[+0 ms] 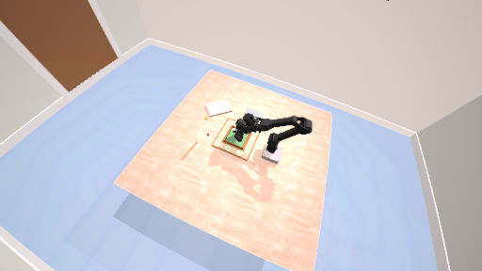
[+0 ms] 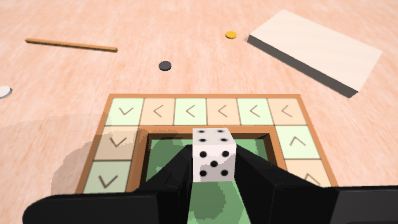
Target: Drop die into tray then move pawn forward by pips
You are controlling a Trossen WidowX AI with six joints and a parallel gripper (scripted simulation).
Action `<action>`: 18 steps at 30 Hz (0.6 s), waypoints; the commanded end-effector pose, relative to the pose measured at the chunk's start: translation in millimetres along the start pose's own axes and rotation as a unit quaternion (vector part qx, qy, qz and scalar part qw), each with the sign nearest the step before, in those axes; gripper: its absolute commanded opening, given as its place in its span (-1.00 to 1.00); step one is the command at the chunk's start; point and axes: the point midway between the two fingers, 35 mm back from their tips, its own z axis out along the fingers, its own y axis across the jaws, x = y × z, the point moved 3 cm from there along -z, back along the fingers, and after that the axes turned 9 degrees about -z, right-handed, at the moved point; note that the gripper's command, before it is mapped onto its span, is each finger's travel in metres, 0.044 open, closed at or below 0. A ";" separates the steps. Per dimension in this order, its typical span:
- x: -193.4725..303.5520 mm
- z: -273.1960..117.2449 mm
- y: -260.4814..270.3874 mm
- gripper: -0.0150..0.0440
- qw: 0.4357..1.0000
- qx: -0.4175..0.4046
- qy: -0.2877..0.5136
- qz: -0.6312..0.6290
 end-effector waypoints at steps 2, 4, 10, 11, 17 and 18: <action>-2.2 -21.3 -2.8 -0.49 1.000 0.004 -0.010 -0.001; -2.1 -36.2 -4.2 -0.49 1.000 0.004 -0.009 -0.001; -0.5 -40.9 -4.4 -0.49 1.000 0.004 -0.009 -0.002; -0.5 -40.9 -4.4 -0.49 1.000 0.004 -0.009 -0.002; -1.2 -39.3 -3.8 -0.49 1.000 0.002 -0.010 0.000; -1.2 -39.3 -3.8 -0.49 1.000 0.002 -0.010 0.000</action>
